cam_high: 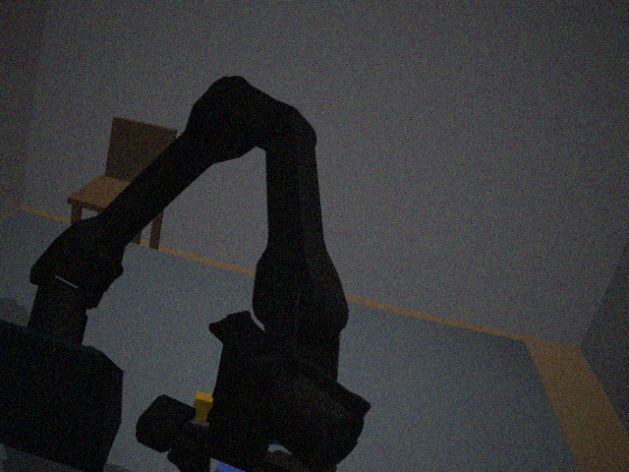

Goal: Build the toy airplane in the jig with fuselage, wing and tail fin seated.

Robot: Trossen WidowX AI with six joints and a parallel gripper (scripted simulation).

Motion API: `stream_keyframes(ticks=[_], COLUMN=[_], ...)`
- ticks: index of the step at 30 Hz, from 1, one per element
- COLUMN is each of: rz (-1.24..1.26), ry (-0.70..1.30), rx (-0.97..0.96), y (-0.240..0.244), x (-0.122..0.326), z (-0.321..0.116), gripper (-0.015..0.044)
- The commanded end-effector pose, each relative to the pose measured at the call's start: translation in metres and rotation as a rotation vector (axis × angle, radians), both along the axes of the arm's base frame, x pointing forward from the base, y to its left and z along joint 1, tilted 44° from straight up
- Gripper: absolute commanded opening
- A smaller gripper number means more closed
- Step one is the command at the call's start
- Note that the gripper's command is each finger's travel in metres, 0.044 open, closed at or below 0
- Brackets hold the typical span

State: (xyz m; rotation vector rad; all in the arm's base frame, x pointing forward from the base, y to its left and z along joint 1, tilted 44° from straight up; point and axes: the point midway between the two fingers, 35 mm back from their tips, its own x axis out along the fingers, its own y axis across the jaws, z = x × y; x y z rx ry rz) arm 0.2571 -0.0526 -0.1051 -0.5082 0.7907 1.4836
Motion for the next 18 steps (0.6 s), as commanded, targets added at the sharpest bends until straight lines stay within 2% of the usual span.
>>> stream_keyframes(ticks=[1,5,12,18], rz=[0.047,0.078,0.078,0.078], ry=[-0.038,-0.068,-0.068,-0.068], rx=[0.011,0.019,0.019,0.019], y=[-0.0042,-0.0066,-0.0066,-0.0066], x=[-0.0099,-0.0155,-0.0155,-0.0155], z=[-0.0086,-0.0139,-0.0138,-0.0138], gripper=[0.0,0.0,0.0184,0.0195])
